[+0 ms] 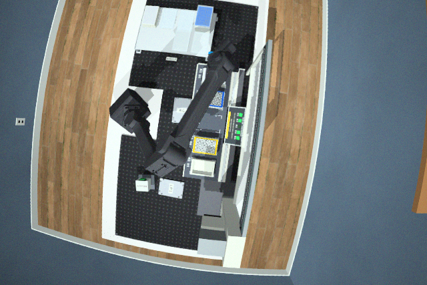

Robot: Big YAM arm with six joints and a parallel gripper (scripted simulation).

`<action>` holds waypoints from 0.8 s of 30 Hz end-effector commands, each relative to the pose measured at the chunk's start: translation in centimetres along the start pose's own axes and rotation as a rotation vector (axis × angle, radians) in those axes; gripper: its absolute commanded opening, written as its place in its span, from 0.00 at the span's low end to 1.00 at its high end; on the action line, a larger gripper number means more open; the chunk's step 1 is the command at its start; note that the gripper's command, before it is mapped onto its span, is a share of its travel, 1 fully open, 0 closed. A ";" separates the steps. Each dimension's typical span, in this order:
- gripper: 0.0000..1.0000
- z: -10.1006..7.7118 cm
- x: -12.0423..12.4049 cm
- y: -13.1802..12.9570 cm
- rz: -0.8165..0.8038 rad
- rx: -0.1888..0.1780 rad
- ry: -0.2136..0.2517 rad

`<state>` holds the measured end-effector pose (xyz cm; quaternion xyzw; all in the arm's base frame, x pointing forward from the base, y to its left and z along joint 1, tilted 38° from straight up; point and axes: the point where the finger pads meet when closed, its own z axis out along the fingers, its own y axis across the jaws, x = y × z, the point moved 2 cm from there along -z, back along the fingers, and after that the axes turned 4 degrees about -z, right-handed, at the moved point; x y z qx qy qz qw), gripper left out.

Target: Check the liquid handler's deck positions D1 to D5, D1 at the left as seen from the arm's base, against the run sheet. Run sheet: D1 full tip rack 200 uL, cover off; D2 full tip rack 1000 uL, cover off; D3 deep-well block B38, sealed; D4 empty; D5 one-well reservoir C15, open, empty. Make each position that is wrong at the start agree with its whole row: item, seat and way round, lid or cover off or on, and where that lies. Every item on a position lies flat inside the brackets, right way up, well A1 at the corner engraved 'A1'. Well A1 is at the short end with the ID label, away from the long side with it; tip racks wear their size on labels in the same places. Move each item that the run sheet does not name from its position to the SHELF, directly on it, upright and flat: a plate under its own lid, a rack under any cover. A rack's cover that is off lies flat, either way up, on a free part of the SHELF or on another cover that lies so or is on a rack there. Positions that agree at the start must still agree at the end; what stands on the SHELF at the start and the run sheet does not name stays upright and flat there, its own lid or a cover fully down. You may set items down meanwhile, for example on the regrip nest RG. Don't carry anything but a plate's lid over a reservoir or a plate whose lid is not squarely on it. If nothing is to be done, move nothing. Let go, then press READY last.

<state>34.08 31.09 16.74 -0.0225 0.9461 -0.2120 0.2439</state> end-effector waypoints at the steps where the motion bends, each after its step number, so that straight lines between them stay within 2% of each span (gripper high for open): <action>1: 1.00 1.2 -0.7 -0.1 0.008 0.003 -0.002; 7: 1.00 2.2 -0.7 -0.1 0.008 0.004 -0.002; 9: 1.00 2.2 -0.7 -0.1 0.008 0.004 -0.002; 10: 1.00 1.8 -1.4 0.0 0.020 -0.008 -0.012; 13: 1.00 2.9 -0.7 -0.1 0.007 0.004 -0.002; 24: 1.00 4.7 -0.7 -0.1 0.007 0.004 -0.002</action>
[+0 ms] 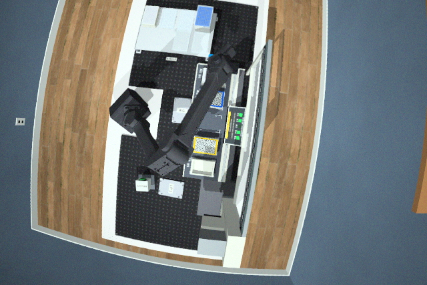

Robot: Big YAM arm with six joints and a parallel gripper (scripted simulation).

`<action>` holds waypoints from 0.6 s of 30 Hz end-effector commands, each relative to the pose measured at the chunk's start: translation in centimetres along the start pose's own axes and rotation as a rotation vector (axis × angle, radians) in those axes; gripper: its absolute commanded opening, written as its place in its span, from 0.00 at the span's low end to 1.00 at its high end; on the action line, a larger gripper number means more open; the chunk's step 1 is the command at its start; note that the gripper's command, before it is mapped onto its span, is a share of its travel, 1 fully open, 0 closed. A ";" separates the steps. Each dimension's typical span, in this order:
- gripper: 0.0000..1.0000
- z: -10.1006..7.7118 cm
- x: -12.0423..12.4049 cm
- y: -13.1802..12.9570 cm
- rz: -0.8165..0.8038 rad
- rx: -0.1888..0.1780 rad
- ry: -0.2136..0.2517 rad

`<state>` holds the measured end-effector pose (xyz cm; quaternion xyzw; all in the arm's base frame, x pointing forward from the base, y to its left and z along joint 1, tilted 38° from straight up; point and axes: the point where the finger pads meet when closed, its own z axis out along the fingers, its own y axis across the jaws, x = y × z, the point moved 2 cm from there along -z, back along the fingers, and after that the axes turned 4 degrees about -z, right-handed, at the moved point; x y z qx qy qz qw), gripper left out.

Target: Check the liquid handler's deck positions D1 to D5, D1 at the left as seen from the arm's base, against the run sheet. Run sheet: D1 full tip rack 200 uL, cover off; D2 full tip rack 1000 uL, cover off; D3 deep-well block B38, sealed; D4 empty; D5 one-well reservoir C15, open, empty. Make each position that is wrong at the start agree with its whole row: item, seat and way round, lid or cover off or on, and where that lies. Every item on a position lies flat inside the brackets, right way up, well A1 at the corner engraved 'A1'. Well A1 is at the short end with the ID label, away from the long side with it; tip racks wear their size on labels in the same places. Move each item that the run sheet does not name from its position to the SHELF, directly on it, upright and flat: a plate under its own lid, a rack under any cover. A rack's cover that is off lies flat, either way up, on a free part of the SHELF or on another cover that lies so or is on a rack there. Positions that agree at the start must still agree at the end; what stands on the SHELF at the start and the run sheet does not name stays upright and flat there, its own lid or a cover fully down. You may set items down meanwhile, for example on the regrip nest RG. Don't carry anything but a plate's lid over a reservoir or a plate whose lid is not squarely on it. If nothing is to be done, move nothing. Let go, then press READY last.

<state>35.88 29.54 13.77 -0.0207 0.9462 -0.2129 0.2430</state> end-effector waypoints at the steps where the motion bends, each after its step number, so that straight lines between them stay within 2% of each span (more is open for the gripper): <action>1: 1.00 0.9 -0.7 -0.1 0.005 0.002 -0.005; 3: 1.00 0.3 -1.5 0.1 0.020 -0.013 -0.018; 5: 1.00 1.4 -0.7 -0.1 0.005 0.001 -0.005; 18: 1.00 3.4 -0.6 -0.1 0.005 0.002 -0.004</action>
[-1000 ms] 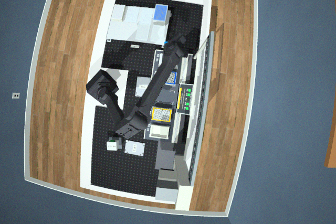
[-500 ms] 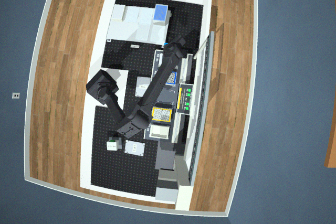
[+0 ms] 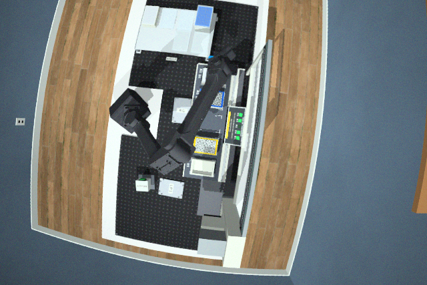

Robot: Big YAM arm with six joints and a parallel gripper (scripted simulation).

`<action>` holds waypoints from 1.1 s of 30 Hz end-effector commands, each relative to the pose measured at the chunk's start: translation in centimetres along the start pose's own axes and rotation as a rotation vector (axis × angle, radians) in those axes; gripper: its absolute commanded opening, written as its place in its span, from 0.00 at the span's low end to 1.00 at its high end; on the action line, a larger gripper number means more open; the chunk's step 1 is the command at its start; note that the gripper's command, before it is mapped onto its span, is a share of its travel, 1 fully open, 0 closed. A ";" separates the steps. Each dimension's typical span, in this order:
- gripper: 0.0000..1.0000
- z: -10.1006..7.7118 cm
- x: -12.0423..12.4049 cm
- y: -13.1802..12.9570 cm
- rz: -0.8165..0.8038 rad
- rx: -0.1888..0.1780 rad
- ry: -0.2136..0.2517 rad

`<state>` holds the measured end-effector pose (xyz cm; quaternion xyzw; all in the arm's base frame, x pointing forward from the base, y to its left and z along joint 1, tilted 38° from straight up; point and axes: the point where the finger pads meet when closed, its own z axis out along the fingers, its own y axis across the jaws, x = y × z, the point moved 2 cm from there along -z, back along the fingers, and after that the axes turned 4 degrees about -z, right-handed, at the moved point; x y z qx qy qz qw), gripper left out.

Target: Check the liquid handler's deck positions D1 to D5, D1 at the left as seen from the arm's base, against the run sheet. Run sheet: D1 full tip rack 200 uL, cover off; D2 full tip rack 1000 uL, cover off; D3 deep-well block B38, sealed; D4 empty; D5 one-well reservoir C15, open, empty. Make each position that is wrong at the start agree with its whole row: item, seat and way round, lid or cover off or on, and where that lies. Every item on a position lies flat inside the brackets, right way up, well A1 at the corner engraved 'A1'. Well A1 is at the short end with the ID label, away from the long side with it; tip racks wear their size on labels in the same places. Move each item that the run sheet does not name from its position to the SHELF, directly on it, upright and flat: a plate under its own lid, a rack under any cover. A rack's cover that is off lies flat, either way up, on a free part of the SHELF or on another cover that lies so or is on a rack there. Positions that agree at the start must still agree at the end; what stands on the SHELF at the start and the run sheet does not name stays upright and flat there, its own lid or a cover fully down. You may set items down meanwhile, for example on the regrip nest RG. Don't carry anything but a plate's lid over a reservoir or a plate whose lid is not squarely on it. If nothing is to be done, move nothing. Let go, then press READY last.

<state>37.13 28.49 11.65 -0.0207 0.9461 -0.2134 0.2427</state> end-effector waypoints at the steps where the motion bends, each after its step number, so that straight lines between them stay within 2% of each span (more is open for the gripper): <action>1: 1.00 0.7 -0.6 -0.1 0.005 0.001 -0.005; 2: 1.00 0.1 -1.7 0.1 0.022 -0.014 -0.020; 4: 1.00 1.2 -0.6 -0.1 0.005 0.001 -0.005; 16: 1.00 3.2 -0.7 -0.1 0.006 -0.001 -0.005; 19: 1.00 2.9 -1.3 0.0 0.016 -0.010 -0.015; 21: 1.00 3.8 -0.6 -0.1 0.005 0.000 -0.004; 33: 1.00 5.8 -0.6 -0.1 0.005 -0.001 -0.003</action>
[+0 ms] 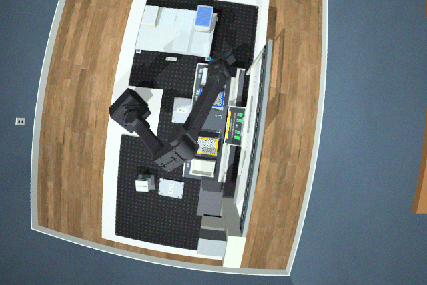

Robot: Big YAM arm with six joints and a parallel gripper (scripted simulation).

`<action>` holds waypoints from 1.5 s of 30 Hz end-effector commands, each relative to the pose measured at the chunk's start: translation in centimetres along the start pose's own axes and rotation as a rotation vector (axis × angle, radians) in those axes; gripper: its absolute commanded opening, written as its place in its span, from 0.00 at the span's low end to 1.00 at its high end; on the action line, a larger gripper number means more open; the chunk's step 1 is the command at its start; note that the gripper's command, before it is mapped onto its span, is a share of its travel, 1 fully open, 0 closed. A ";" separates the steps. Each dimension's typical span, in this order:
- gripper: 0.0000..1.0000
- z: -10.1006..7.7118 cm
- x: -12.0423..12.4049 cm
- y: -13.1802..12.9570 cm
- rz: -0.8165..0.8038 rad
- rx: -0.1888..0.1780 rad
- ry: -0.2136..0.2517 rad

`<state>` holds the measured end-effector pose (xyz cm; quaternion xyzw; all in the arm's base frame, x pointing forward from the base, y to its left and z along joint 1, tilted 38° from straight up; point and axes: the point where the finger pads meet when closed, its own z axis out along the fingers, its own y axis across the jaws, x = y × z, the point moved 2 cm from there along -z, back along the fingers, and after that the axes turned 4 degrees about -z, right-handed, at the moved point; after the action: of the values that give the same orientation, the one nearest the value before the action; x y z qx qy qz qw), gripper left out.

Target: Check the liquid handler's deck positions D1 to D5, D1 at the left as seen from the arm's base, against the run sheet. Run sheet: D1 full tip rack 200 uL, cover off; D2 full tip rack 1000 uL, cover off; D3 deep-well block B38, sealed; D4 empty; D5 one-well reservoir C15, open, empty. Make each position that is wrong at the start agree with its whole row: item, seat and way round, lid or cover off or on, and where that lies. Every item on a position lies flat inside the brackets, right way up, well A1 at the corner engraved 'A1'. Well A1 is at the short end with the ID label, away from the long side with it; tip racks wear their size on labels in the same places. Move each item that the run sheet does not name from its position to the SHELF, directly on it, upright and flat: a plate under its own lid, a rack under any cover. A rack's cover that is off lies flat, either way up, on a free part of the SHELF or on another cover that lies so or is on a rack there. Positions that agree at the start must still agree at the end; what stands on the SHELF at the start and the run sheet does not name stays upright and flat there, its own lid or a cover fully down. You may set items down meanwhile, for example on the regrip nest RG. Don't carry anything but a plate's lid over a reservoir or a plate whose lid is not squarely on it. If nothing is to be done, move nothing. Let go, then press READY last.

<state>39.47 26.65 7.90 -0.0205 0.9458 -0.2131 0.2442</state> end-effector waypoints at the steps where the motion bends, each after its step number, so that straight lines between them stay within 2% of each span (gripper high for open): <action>1: 1.00 1.0 -0.4 -0.1 0.004 0.000 0.000; 3: 1.00 0.7 -1.4 0.2 0.016 -0.011 -0.012; 6: 1.00 1.7 -0.4 -0.2 0.003 0.000 0.000; 16: 1.00 3.3 -0.4 -0.2 0.003 0.000 0.000; 20: 1.00 3.3 -1.1 0.1 0.012 -0.007 -0.009; 26: 1.00 4.7 -0.4 -0.2 0.003 0.000 0.001; 32: 1.00 4.0 -1.4 -0.2 0.021 -0.012 -0.017; 45: 1.00 4.0 -1.3 -0.2 0.022 -0.011 -0.014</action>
<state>41.55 25.07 4.74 -0.0206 0.9457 -0.2126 0.2450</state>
